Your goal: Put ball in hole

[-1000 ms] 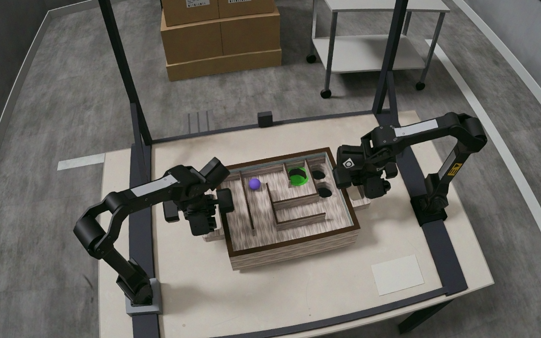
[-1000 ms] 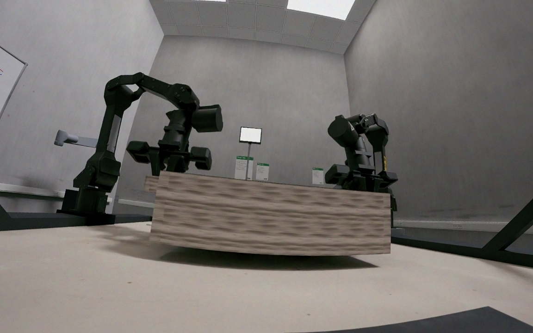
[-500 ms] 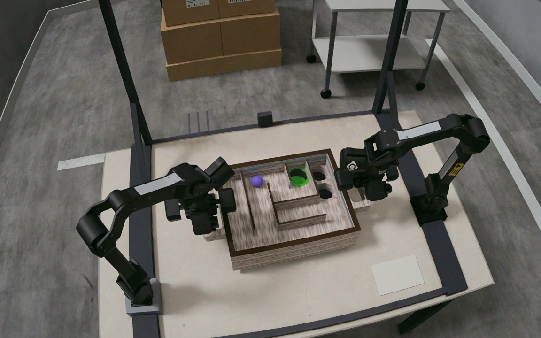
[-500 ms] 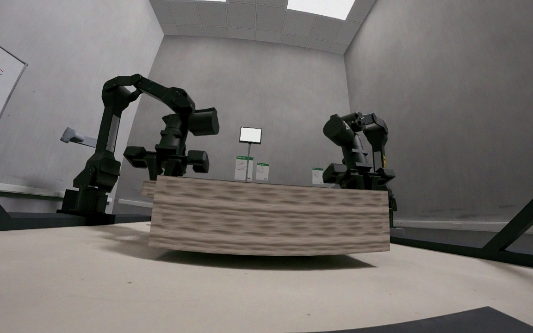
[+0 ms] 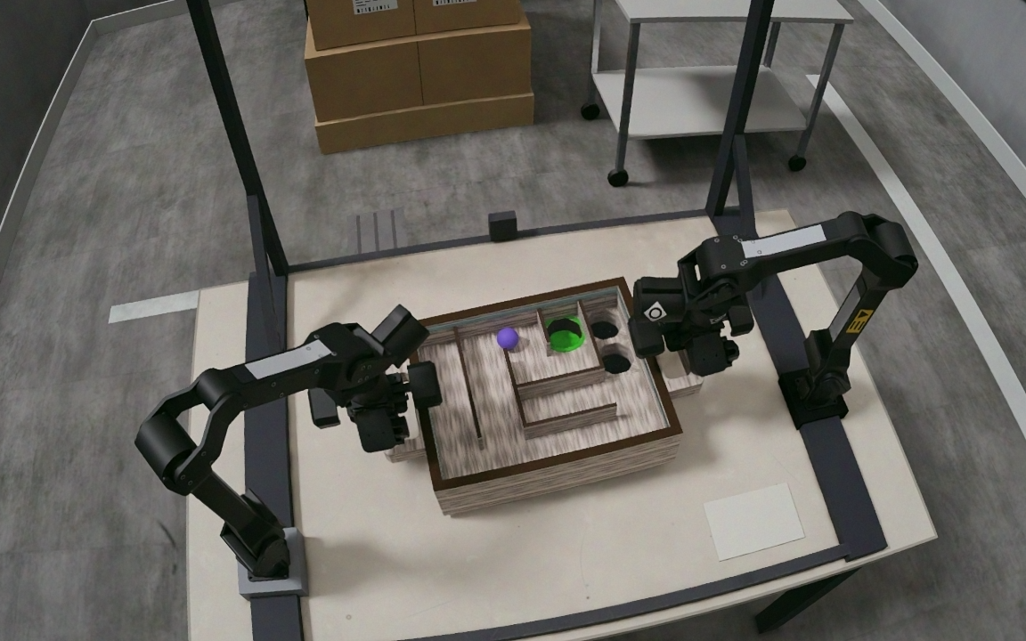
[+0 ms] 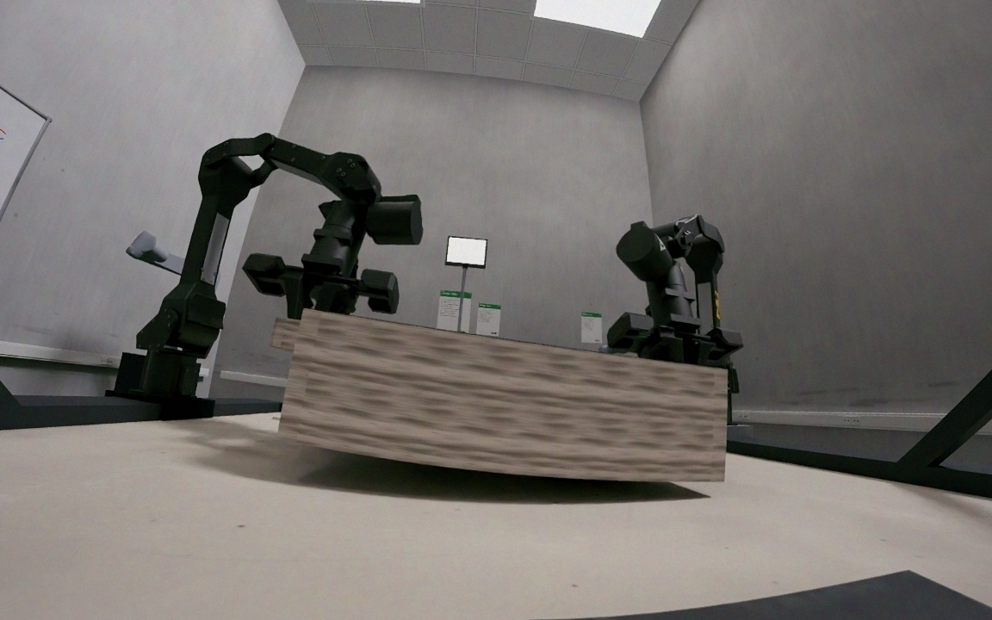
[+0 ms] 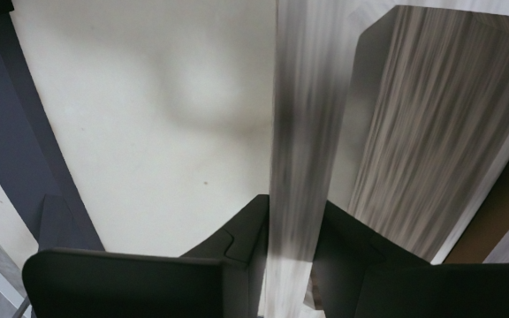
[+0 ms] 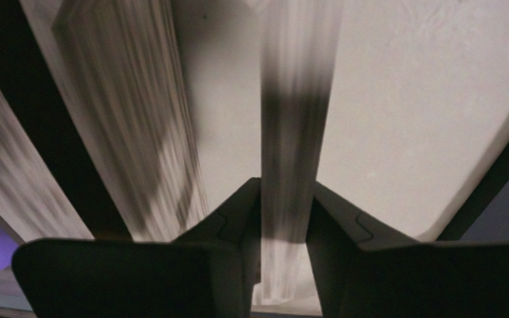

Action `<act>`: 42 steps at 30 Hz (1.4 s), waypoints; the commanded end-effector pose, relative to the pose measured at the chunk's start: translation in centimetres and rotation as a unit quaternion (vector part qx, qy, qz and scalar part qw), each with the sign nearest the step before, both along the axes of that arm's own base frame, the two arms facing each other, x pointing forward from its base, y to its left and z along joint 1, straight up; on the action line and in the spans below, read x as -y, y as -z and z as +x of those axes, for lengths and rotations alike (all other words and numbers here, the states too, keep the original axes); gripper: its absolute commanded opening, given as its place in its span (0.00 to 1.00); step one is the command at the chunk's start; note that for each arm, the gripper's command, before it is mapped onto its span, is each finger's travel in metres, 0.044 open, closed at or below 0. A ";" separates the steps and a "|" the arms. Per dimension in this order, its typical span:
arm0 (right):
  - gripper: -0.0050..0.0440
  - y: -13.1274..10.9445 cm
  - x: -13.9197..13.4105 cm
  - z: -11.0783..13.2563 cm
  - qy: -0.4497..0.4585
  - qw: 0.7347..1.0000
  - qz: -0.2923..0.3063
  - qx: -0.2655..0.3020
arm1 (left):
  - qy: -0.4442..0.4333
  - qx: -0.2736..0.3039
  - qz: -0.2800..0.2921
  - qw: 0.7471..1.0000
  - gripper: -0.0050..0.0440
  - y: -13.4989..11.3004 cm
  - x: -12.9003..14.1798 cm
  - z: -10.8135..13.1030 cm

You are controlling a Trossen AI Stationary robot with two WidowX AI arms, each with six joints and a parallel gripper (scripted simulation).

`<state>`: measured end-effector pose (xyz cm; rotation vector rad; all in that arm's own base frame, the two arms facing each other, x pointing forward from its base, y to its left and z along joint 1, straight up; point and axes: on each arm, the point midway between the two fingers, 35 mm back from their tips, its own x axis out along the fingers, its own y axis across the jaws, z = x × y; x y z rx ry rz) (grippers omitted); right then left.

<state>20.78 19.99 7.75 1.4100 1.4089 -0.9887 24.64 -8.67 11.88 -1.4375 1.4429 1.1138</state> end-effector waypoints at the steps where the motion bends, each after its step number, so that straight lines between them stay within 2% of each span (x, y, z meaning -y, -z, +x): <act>1: 0.00 -2.3 -0.9 0.1 -0.009 1.000 0.027 0.011 | 0.003 0.023 -0.013 1.000 0.00 -1.0 0.5 -0.3; 15: 0.00 -4.5 -0.8 1.0 -0.007 0.999 0.021 -0.045 | 0.003 0.073 -0.009 0.997 0.00 1.7 0.5 -1.1; 18: 0.00 -4.6 -0.8 0.8 -0.007 0.999 0.025 -0.038 | 0.005 0.078 -0.012 0.997 0.00 0.8 0.6 -0.5; 23: 0.00 -4.5 -0.9 0.7 -0.007 0.999 0.024 -0.038 | 0.004 0.078 -0.012 0.997 0.00 0.8 0.6 -0.5; 24: 0.00 -3.3 -0.6 0.2 -0.006 0.999 0.019 -0.035 | 0.007 0.066 -0.012 0.998 0.00 0.4 0.6 -0.3; 34: 0.00 -1.7 -0.5 -0.3 -0.006 1.000 0.025 0.004 | 0.007 0.025 -0.016 1.000 0.00 -1.2 0.6 0.2; 37: 0.00 -2.1 -0.7 -0.1 -0.006 1.000 0.027 0.003 | 0.007 0.028 -0.015 0.999 0.00 -1.0 0.5 0.0; 40: 0.00 -0.8 -0.6 -0.5 -0.005 1.000 0.021 0.019 | 0.004 0.010 -0.014 1.000 0.00 -2.0 0.4 0.5; 42: 0.00 -1.7 -0.7 -0.1 -0.005 1.000 0.026 0.015 | 0.007 0.018 -0.014 1.000 0.00 -1.6 0.5 0.0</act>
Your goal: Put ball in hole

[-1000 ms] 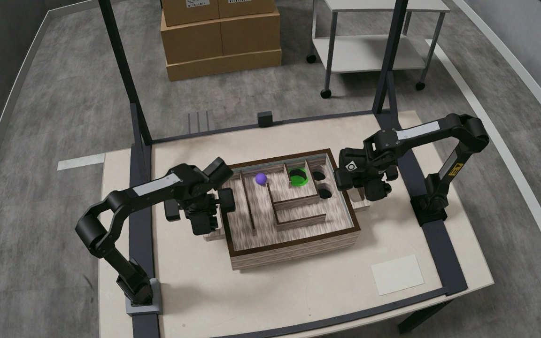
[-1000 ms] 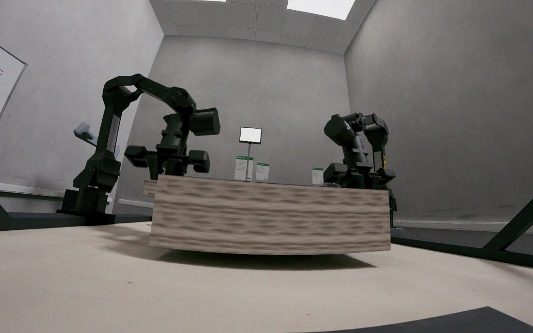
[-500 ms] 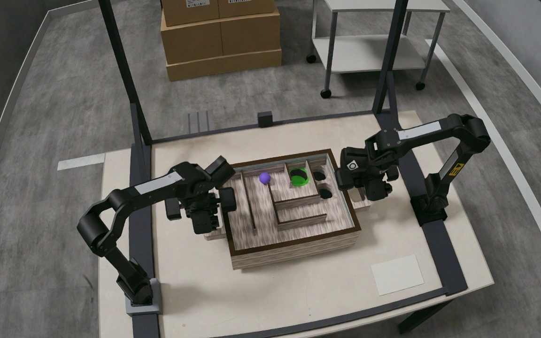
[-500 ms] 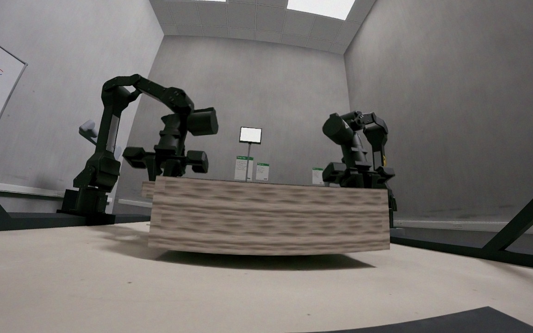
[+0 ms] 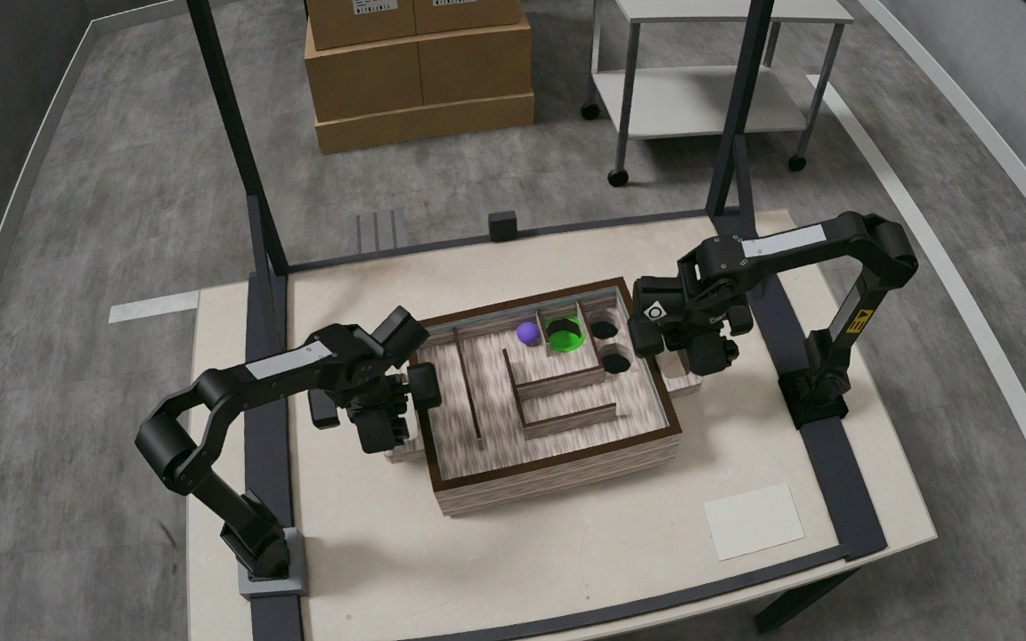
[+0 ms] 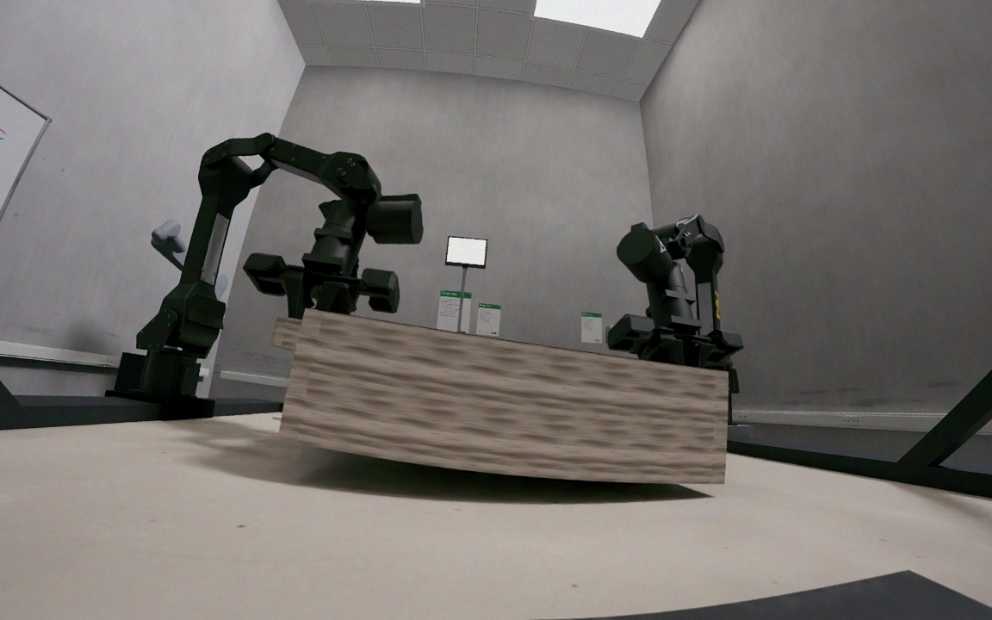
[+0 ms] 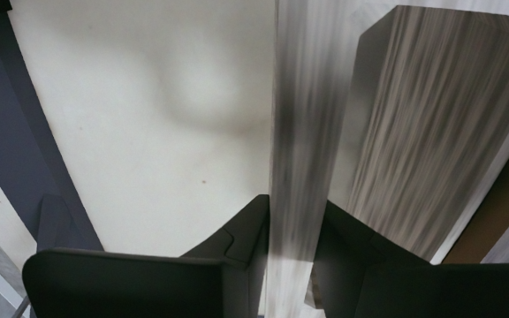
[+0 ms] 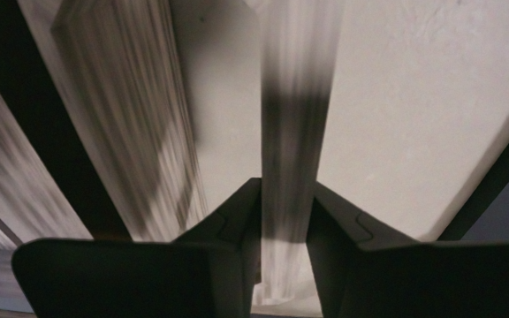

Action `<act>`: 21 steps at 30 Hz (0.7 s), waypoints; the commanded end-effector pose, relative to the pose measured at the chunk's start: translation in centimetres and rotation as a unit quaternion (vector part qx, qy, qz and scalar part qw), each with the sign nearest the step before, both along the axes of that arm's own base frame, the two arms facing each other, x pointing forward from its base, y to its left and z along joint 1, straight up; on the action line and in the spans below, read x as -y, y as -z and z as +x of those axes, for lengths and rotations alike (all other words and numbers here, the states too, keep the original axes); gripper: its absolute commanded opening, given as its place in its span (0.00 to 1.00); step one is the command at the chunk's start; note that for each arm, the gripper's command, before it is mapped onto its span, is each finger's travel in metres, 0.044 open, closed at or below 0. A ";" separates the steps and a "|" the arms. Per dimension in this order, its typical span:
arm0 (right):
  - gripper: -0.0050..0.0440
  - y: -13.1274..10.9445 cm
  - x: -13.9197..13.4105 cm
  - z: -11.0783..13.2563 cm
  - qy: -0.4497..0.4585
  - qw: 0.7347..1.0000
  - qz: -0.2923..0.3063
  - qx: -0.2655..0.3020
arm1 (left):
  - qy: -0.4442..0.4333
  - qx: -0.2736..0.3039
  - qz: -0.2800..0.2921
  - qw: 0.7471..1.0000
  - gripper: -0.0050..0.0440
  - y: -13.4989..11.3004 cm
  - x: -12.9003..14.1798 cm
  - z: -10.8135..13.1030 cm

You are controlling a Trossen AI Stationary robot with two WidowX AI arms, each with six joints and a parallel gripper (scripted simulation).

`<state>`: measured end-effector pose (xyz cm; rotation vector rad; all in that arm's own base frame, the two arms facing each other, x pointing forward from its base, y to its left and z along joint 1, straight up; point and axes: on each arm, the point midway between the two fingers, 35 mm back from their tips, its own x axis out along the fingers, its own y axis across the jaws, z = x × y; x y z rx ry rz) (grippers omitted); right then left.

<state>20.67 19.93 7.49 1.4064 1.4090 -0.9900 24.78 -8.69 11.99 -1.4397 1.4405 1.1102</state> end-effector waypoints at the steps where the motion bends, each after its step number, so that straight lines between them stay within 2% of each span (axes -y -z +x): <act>1: 0.00 -2.2 -0.9 0.2 -0.007 0.999 0.032 0.019 | 0.006 0.021 -0.017 1.000 0.00 -1.7 0.4 0.0; 2: 0.00 -2.8 -0.6 0.5 -0.005 0.999 0.042 0.009 | 0.004 0.021 -0.024 0.999 0.00 -0.5 0.1 -0.6; 9: 0.00 -3.7 -0.8 0.8 -0.007 0.999 0.029 -0.022 | 0.003 0.048 -0.015 0.999 0.00 0.6 0.4 -1.0; 12: 0.00 -3.4 -0.8 0.5 -0.009 0.999 0.030 -0.019 | 0.004 0.048 -0.018 0.999 0.00 0.2 0.5 -0.8; 14: 0.00 -4.1 -1.0 0.9 -0.006 0.999 0.016 -0.035 | 0.002 0.058 0.000 0.998 0.00 1.3 0.5 -1.2; 18: 0.00 -4.9 -0.8 1.1 -0.007 0.999 0.025 -0.048 | 0.003 0.075 -0.012 0.997 0.00 1.8 0.5 -1.2; 20: 0.00 -4.8 -0.9 0.8 -0.006 0.999 0.028 -0.038 | 0.006 0.077 -0.014 0.997 0.00 0.9 0.6 -0.6; 21: 0.00 -3.6 -0.6 0.3 -0.006 0.999 0.024 -0.035 | 0.003 0.067 -0.015 0.998 0.00 0.3 0.4 -0.4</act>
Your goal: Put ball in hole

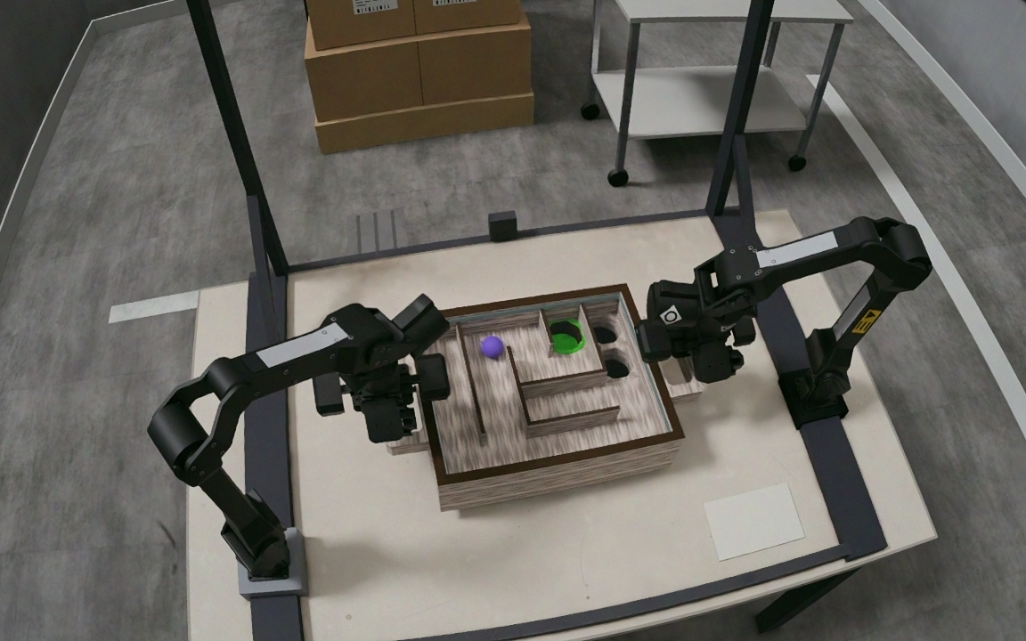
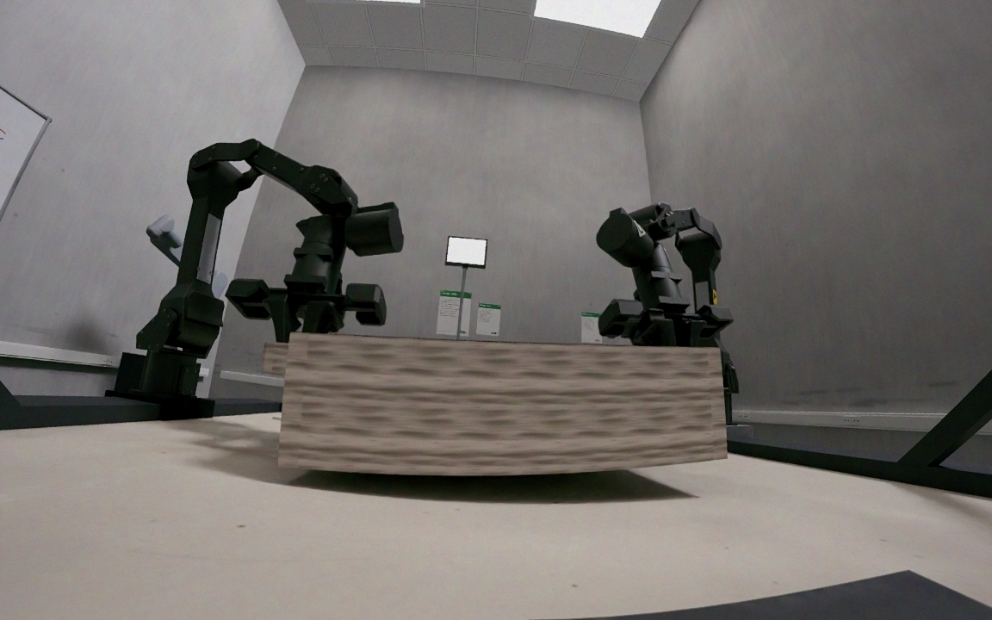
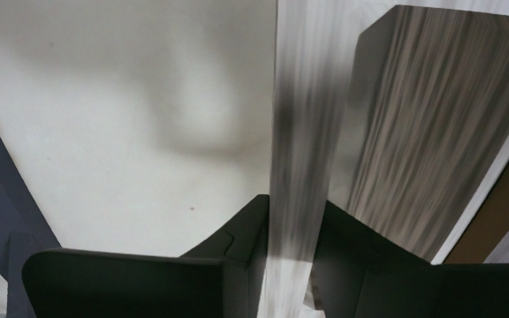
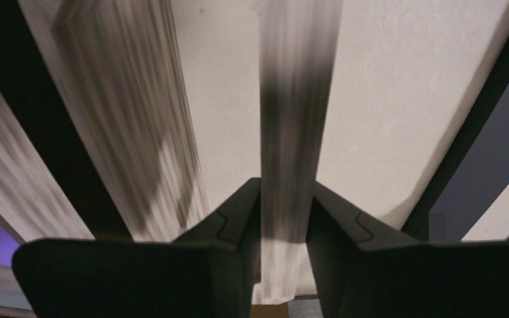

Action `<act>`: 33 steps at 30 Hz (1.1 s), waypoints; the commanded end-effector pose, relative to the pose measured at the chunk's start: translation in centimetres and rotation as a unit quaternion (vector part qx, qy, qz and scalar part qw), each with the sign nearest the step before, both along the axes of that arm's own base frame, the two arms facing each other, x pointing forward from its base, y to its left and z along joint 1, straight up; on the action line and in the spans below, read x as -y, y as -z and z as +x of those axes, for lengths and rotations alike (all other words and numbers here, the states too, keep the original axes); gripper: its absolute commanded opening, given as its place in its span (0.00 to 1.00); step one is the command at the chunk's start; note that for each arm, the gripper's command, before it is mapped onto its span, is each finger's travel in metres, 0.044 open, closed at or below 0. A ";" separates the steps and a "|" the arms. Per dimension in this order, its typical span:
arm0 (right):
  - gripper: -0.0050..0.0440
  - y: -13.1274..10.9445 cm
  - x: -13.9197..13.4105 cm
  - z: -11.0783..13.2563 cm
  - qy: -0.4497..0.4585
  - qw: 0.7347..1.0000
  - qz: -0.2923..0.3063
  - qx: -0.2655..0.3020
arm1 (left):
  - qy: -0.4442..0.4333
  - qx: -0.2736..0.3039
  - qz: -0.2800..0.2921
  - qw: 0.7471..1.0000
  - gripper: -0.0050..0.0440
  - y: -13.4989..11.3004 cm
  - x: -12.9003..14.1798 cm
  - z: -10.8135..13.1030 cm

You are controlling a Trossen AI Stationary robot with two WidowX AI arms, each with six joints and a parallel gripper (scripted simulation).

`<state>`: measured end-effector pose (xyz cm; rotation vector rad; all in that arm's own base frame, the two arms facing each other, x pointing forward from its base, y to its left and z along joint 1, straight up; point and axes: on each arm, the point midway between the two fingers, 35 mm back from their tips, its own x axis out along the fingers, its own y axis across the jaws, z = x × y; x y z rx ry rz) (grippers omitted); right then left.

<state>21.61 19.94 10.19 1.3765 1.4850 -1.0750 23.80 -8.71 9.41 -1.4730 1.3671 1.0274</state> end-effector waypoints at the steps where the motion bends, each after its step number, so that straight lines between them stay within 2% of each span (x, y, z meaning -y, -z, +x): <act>1: 0.00 -0.7 -0.6 -0.7 -0.005 1.000 0.023 0.020 | 0.005 0.006 -0.016 1.000 0.00 -2.1 0.4 0.6; 5: 0.00 0.0 -0.4 -1.0 -0.005 0.999 0.035 0.035 | 0.006 -0.007 -0.029 1.000 0.00 -2.9 0.2 0.9; 8: 0.00 -0.5 -0.6 -0.7 -0.005 0.999 0.034 0.035 | 0.006 -0.004 -0.025 1.000 0.00 -2.7 0.3 0.6; 9: 0.00 0.3 -0.2 -1.1 -0.007 0.998 0.043 0.043 | 0.006 -0.016 -0.037 0.999 0.00 -3.1 0.1 0.9; 10: 0.00 0.5 -0.4 -1.1 -0.005 0.998 0.031 0.046 | 0.006 -0.021 -0.024 0.999 0.00 -3.3 0.4 1.0; 14: 0.00 0.9 -0.3 -1.1 -0.005 0.997 0.048 0.059 | 0.006 -0.030 -0.040 0.999 0.00 -3.9 0.0 1.0; 16: 0.00 -0.7 -0.3 -0.3 -0.005 0.997 0.060 0.047 | 0.007 -0.015 -0.046 0.999 0.00 -2.6 0.0 0.1; 19: 0.00 -0.8 -0.9 -0.2 -0.005 0.999 0.030 0.029 | 0.004 -0.003 -0.018 1.000 0.00 -2.1 0.3 0.1; 22: 0.00 -1.4 -0.9 -0.1 -0.007 0.999 0.026 0.020 | 0.005 0.006 -0.015 1.000 0.00 -1.5 0.5 -0.1; 25: 0.00 -1.1 -0.8 -0.3 -0.006 0.999 0.027 0.022 | 0.006 0.007 -0.019 1.000 0.00 -2.0 0.5 0.1; 28: 0.00 -2.1 -0.8 0.4 -0.006 1.000 0.020 0.006 | 0.005 0.021 -0.008 1.000 0.00 -0.7 0.6 -0.4; 33: 0.00 -2.1 -0.9 -0.1 -0.006 1.000 0.022 0.014 | 0.005 0.025 -0.011 1.000 0.00 -1.8 0.7 0.4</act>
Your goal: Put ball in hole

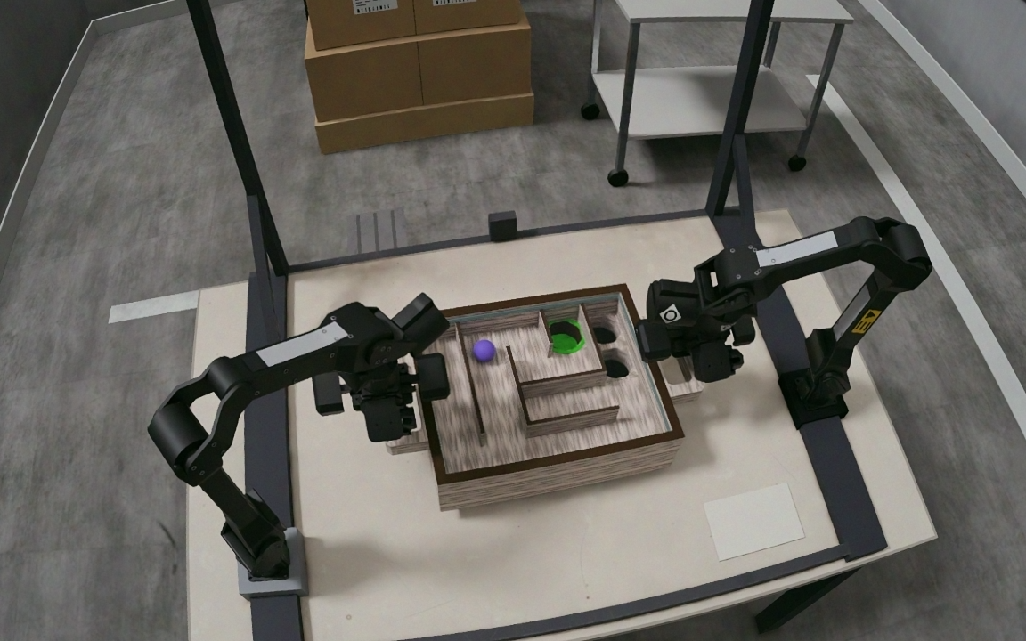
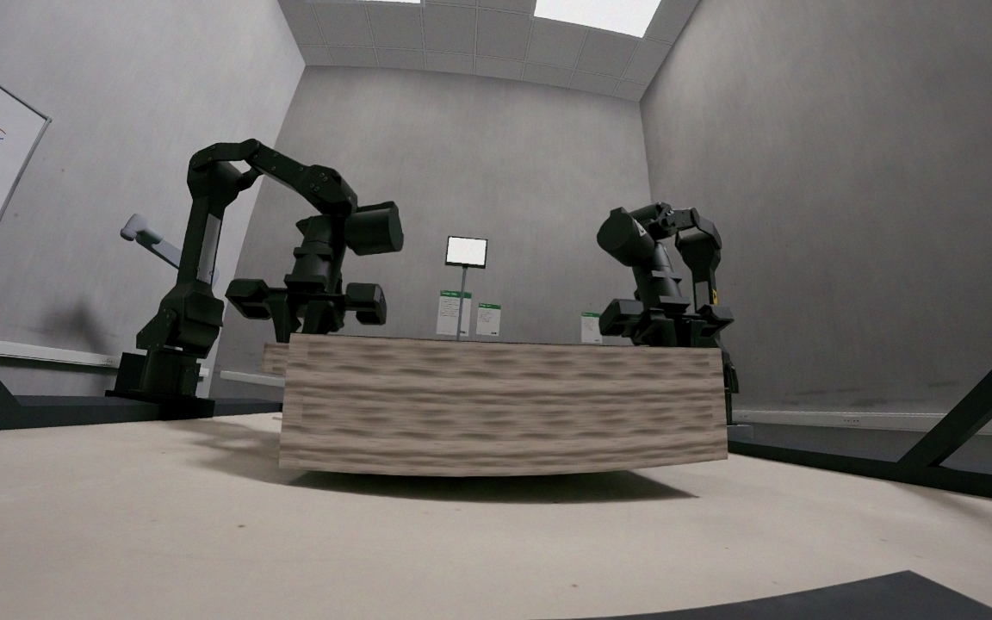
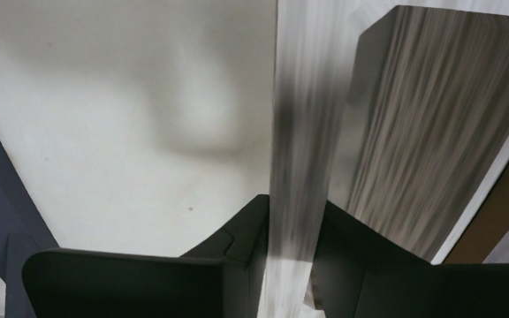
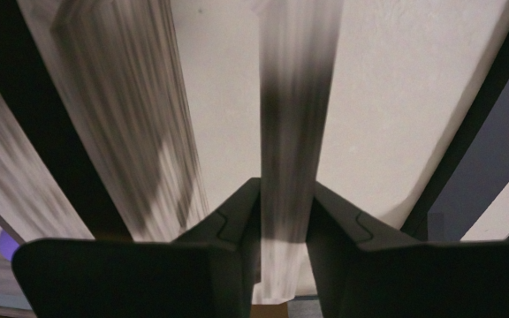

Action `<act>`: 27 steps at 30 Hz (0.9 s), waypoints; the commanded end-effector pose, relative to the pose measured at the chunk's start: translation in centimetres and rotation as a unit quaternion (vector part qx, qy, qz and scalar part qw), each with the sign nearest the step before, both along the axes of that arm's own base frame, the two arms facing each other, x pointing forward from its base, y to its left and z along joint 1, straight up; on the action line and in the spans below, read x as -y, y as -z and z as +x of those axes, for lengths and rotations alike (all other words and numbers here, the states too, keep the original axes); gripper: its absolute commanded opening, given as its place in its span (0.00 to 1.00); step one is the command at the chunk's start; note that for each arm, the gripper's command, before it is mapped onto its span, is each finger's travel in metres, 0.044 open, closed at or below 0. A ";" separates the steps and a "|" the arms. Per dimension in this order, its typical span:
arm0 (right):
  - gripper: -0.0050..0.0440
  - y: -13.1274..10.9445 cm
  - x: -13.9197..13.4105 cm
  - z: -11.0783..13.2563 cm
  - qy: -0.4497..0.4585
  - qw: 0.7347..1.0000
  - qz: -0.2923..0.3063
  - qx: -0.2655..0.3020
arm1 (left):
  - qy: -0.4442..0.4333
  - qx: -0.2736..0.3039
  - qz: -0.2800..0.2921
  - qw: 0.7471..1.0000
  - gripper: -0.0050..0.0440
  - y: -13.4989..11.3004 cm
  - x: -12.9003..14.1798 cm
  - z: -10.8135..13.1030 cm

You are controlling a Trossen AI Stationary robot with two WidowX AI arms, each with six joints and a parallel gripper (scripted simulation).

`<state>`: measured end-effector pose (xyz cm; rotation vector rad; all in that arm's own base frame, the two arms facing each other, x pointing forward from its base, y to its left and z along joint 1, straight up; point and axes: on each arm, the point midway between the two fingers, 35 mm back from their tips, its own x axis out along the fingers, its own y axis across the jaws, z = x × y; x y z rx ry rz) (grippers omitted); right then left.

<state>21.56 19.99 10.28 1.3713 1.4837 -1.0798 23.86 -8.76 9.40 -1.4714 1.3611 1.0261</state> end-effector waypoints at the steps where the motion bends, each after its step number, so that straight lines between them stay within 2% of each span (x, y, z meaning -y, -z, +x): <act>1: 0.00 -2.0 -0.9 0.0 -0.006 1.000 0.023 0.016 | 0.005 0.023 -0.012 1.000 0.00 -1.8 0.6 0.3; 2: 0.00 -0.8 -0.6 -0.6 -0.005 1.000 0.017 0.018 | 0.009 0.006 -0.011 1.000 0.00 -2.0 0.6 0.5; 5: 0.00 -0.2 -0.4 -0.9 -0.006 0.999 0.028 0.029 | 0.006 -0.004 -0.022 1.000 0.00 -2.6 0.3 0.7; 6: 0.00 -0.1 -0.4 -0.9 -0.005 0.999 0.033 0.033 | 0.006 -0.007 -0.027 1.000 0.00 -2.7 0.2 0.8; 7: 0.00 -1.1 -0.5 -0.3 -0.005 0.999 0.033 0.028 | 0.006 0.003 -0.023 1.000 0.00 -2.1 0.3 0.3; 10: 0.00 -0.8 -0.1 -0.5 -0.005 0.999 0.041 0.022 | 0.006 0.000 -0.034 0.999 0.00 -1.8 0.1 0.0; 11: 0.00 -0.1 -0.1 -0.8 -0.004 0.998 0.045 0.032 | 0.007 0.001 -0.041 0.999 0.00 -3.0 0.1 0.7; 13: 0.00 -1.0 -0.1 -0.4 -0.005 0.998 0.055 0.027 | 0.007 -0.002 -0.045 0.999 0.00 -1.9 -0.1 0.0; 14: 0.00 -0.6 0.1 -0.7 -0.005 0.998 0.055 0.023 | 0.008 -0.004 -0.048 0.999 0.00 -1.9 -0.1 0.0; 15: 0.00 -0.5 0.0 -0.7 -0.005 0.998 0.053 0.028 | 0.008 0.005 -0.046 0.999 0.00 -2.7 0.0 0.6; 17: 0.00 -1.3 -0.5 -0.3 -0.005 0.998 0.055 0.032 | 0.008 0.006 -0.044 0.999 0.00 -2.6 0.2 0.5; 18: 0.00 -1.5 -0.5 -0.2 -0.008 0.998 0.053 0.029 | 0.006 0.001 -0.040 0.999 0.00 -1.7 0.2 0.0; 19: 0.00 -1.3 -0.5 -0.1 -0.008 0.999 0.046 0.017 | 0.006 0.006 -0.037 0.999 0.00 -1.4 0.2 -0.1; 21: 0.00 -0.6 -0.5 -0.5 -0.004 0.999 0.034 0.035 | 0.006 0.003 -0.025 1.000 0.00 -2.9 0.4 0.6; 26: 0.00 -1.1 -0.8 -0.3 -0.005 0.999 0.033 0.033 | 0.007 0.005 -0.022 1.000 0.00 -2.6 0.5 0.5; 27: 0.00 -0.1 -0.7 -0.7 -0.005 0.999 0.017 0.039 | 0.005 -0.012 -0.007 1.000 0.00 -2.7 0.6 0.7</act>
